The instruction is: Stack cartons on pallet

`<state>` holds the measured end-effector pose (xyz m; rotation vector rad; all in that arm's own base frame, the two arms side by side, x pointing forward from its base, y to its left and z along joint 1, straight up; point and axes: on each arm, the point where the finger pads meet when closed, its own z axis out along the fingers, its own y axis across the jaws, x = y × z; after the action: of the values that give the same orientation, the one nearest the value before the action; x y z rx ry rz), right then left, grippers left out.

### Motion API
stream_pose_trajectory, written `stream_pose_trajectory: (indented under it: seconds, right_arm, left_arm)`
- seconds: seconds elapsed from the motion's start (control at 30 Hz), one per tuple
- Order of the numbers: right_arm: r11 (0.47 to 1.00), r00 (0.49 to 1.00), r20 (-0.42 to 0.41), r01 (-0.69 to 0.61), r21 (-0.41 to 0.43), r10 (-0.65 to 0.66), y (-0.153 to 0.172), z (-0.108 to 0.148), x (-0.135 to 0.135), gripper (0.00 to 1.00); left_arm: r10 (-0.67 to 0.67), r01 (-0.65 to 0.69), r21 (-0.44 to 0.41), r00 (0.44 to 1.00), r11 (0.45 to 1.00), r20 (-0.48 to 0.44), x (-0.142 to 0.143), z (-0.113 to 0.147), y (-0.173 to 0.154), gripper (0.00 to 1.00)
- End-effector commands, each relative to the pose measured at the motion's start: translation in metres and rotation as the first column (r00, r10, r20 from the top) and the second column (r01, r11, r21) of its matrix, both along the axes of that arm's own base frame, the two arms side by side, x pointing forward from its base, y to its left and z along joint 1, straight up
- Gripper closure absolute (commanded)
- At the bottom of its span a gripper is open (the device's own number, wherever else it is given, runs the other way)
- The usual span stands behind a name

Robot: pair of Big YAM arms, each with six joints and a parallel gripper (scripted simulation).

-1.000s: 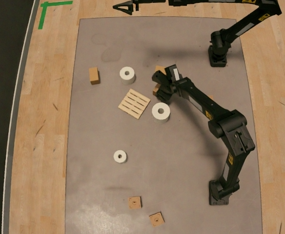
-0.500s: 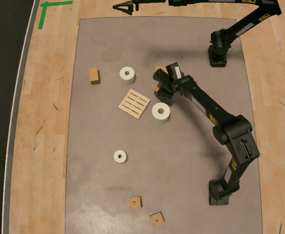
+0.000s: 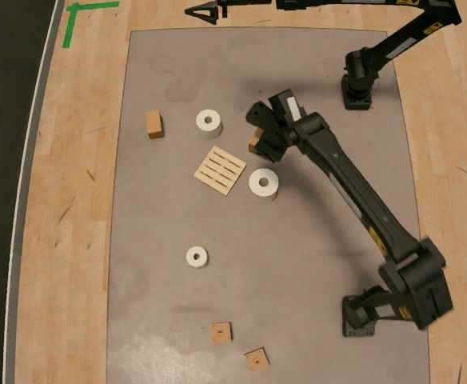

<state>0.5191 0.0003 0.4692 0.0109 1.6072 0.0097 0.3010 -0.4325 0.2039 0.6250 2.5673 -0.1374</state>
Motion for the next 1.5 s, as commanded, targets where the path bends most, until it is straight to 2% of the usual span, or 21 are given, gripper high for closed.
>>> stream_pose_trajectory:
  seconds: [0.0, 0.03, 0.17, 0.27, 0.3, 0.33, 0.47, 0.53, 0.63, 0.8, 0.93, 0.97, 1.03, 1.1, 1.2, 1.23, 1.33, 1.37, 1.47]
  right_arm:
    - [1.000, 0.999, 0.047, 0.000, -0.013, 0.001, -0.001, 0.029, -0.001, 0.00]
    - [1.000, 0.999, 0.047, 0.000, -0.013, 0.001, -0.001, 0.029, -0.001, 0.00]
    - [1.000, 0.999, 0.047, 0.000, -0.013, 0.001, -0.001, 0.029, -0.001, 0.00]
    - [1.000, 0.999, 0.047, 0.000, -0.013, 0.001, -0.001, 0.029, -0.001, 0.00]
    - [1.000, 0.999, 0.047, 0.000, -0.013, 0.001, -0.001, 0.029, -0.001, 0.00]
    - [1.000, 0.999, 0.047, 0.000, -0.013, 0.001, -0.001, 0.029, -0.001, 0.00]
    - [1.000, 0.999, 0.047, 0.000, -0.013, 0.001, -0.001, 0.029, -0.001, 0.00]
    - [1.000, 0.999, 0.047, 0.000, -0.013, 0.001, -0.001, 0.029, -0.001, 0.00]
    - [1.000, 0.999, 0.047, 0.000, -0.013, 0.001, -0.001, 0.029, -0.001, 0.00]
    - [1.000, 0.999, 0.047, 0.000, -0.013, 0.001, -0.001, 0.029, -0.001, 0.00]
    - [1.000, 0.999, 0.047, 0.000, -0.013, 0.001, -0.001, 0.029, -0.001, 0.00]
    - [1.000, 0.999, 0.047, 0.000, -0.013, 0.001, -0.001, 0.029, -0.001, 0.00]
    - [1.000, 0.999, 0.047, 0.000, -0.013, 0.001, -0.001, 0.029, -0.001, 0.00]
    - [1.000, 0.999, 0.047, 0.000, -0.013, 0.001, -0.001, 0.029, -0.001, 0.00]
    - [1.000, 0.999, 0.047, 0.000, -0.013, 0.001, -0.001, 0.029, -0.001, 0.00]
    - [1.000, 0.999, 0.047, 0.000, -0.013, 0.001, -0.001, 0.029, -0.001, 0.00]
    - [1.000, 0.999, 0.047, 0.000, -0.013, 0.001, -0.001, 0.029, -0.001, 0.00]
    - [1.000, 0.999, 0.047, 0.000, -0.013, 0.001, -0.001, 0.029, -0.001, 0.00]
    - [1.000, 0.999, 0.047, 0.000, -0.013, 0.001, -0.001, 0.029, -0.001, 0.00]
  left_arm:
    - [-0.013, 0.014, -0.037, 1.000, 0.999, 0.024, 0.008, 0.053, -0.003, 0.50]
    - [-0.017, 0.018, -0.020, 1.000, 1.000, 0.013, 0.007, 0.047, -0.003, 0.50]
    - [-0.002, 0.002, -0.030, 1.000, 1.000, 0.012, 0.007, 0.057, 0.002, 0.50]
    - [0.052, -0.052, -0.061, 0.999, 0.997, -0.009, 0.007, 0.037, 0.010, 0.50]
    - [0.075, -0.076, -0.095, 0.997, 0.993, -0.016, 0.008, 0.038, 0.010, 0.50]
    - [0.106, -0.108, -0.167, 0.994, 0.980, -0.022, 0.008, 0.049, 0.011, 0.50]
    - [0.160, -0.189, -0.364, 0.981, 0.912, -0.108, 0.008, 0.049, 0.011, 0.50]
    - [0.160, -0.189, -0.364, 0.981, 0.912, -0.108, 0.008, 0.049, 0.011, 0.50]
    - [0.183, -0.248, -0.491, 0.967, 0.835, -0.176, 0.007, 0.049, 0.011, 0.50]
    - [0.194, -0.334, -0.647, 0.940, 0.686, -0.281, 0.006, 0.049, 0.011, 0.50]
    - [0.182, -0.399, -0.738, 0.915, 0.544, -0.361, 0.005, 0.050, 0.011, 0.50]
    - [0.183, -0.423, -0.744, 0.904, 0.517, -0.387, 0.006, 0.041, 0.009, 0.50]
    - [0.165, -0.444, -0.772, 0.894, 0.455, -0.417, 0.003, 0.039, 0.007, 0.50]
    - [0.165, -0.444, -0.772, 0.894, 0.455, -0.417, 0.003, 0.039, 0.007, 0.50]
    - [0.143, -0.461, -0.800, 0.886, 0.384, -0.441, 0.001, 0.039, 0.006, 0.50]
    - [0.146, -0.473, -0.797, 0.879, 0.375, -0.454, 0.002, 0.030, 0.006, 0.50]
    - [0.134, -0.481, -0.813, 0.876, 0.329, -0.464, 0.002, 0.027, 0.006, 0.50]
    - [0.123, -0.468, -0.829, 0.883, 0.306, -0.453, 0.006, 0.040, 0.001, 0.50]
    - [0.114, -0.438, -0.849, 0.899, 0.294, -0.424, 0.004, 0.050, 0.004, 0.50]
